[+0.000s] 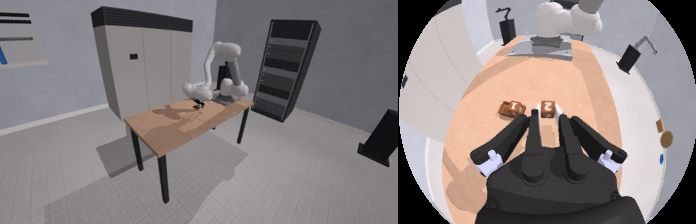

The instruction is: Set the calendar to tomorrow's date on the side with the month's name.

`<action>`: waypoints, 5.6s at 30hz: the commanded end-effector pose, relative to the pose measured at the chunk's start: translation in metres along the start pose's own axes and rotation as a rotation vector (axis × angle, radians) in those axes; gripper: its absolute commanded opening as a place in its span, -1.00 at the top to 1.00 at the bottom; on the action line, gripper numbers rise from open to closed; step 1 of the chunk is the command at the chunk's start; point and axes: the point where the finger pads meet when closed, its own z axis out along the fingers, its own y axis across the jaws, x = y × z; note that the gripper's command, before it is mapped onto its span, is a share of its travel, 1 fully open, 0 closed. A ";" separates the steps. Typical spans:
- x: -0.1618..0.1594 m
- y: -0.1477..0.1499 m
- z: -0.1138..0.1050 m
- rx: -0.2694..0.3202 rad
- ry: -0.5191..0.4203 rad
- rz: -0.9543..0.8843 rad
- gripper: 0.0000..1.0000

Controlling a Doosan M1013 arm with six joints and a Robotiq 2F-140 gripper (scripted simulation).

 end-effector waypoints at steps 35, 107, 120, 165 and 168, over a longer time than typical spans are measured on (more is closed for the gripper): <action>-0.027 0.000 0.027 0.000 0.000 0.000 0.66; -0.030 0.000 0.030 0.000 0.000 0.000 0.66; -0.030 0.000 0.030 0.000 0.000 0.000 0.66; -0.030 0.000 0.030 0.000 0.000 0.000 0.46; -0.030 0.000 0.030 0.000 0.000 0.000 0.42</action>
